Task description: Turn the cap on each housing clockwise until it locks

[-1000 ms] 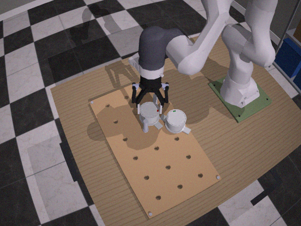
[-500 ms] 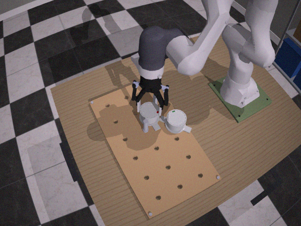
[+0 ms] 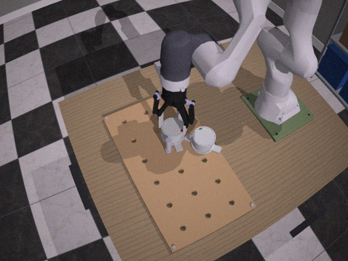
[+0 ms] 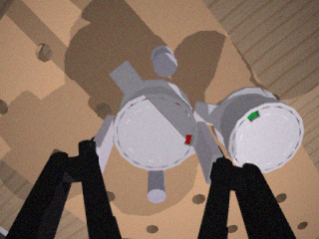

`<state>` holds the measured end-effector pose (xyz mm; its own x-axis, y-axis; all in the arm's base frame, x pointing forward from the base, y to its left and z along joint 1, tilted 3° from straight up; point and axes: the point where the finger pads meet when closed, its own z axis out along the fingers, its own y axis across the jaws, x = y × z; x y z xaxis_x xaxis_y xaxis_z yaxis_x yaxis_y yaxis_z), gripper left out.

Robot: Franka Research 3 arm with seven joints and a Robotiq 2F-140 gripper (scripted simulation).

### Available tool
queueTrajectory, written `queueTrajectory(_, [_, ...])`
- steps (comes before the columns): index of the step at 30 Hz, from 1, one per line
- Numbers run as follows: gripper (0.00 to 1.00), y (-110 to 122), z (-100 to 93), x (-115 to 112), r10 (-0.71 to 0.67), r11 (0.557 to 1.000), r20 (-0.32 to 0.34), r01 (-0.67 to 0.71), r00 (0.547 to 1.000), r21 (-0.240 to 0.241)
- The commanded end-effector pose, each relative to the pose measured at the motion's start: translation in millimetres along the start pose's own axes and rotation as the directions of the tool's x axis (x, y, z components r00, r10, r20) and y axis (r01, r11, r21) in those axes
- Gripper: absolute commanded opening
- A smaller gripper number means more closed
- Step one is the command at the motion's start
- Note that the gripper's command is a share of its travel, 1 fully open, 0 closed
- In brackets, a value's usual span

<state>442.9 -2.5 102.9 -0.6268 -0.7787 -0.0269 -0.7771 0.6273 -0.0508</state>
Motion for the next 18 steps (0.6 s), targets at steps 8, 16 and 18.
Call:
queueTrajectory(8, [0.1,1.1,1.8,0.3,0.311,0.95,-0.005,-0.311,0.95,0.006])
queueTrajectory(16, [0.1,1.1,1.8,0.3,0.346,0.938,-0.005,-0.346,0.938,0.006])
queueTrajectory(18, [0.1,1.1,1.8,0.3,0.347,0.938,-0.005,-0.347,0.938,0.006])
